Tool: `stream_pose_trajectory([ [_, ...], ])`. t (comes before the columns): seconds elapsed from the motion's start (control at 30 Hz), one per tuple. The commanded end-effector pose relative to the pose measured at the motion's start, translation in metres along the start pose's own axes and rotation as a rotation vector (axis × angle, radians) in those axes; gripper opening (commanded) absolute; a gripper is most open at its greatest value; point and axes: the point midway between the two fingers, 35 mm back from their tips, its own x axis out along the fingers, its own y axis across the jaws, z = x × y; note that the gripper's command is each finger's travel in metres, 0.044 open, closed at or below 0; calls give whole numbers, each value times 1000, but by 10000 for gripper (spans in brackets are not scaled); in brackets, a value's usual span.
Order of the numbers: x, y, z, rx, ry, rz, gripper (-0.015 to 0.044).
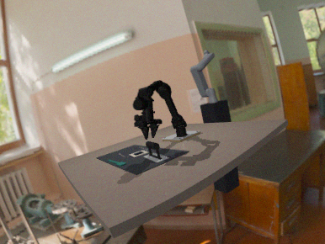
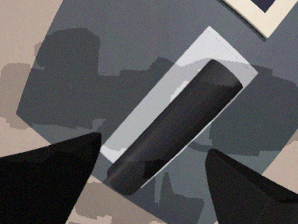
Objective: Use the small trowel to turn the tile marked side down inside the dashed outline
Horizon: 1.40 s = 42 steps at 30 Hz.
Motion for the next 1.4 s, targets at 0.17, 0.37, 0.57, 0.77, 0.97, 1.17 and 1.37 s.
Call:
stream_pose_trajectory([
  [0.17,6,-1,-2,-288,-63,55,300],
  [0.37,9,-2,-3,-486,-114,85,300],
  [0.57,12,-4,-6,-682,-171,106,300],
  [0.77,14,-6,-9,-876,-230,122,300],
  [0.97,16,-8,-12,-1066,-295,131,300],
  [1.17,17,-10,-11,-1255,-373,129,300],
  [1.37,19,-14,-12,-1444,-453,110,300],
])
